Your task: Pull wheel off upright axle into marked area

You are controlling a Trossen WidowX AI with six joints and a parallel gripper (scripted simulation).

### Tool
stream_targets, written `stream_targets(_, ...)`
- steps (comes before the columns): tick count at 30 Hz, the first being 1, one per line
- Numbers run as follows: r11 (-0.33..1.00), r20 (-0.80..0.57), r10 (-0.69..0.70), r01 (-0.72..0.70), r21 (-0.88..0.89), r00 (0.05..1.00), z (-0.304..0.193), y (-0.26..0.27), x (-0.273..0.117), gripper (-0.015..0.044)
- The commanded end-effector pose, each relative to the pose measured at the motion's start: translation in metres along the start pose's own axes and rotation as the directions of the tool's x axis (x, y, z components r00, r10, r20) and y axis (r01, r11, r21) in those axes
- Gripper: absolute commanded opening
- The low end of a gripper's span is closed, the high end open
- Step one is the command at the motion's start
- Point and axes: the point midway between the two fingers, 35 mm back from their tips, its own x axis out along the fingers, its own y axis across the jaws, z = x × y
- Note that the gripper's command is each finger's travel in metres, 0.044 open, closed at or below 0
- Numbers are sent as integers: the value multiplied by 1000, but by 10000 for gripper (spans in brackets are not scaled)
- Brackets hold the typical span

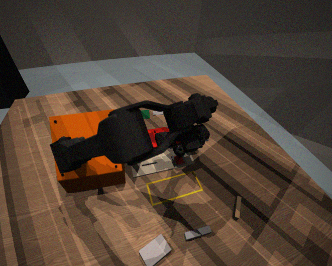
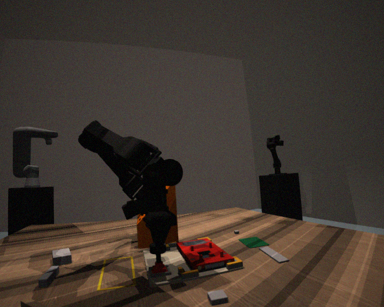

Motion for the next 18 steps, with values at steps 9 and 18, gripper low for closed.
stream_targets(9,1000,-3,1,-1,6,1000,0,1,-5,0)
stream_targets(18,1000,-3,2,-2,6,1000,0,0,-7,0)
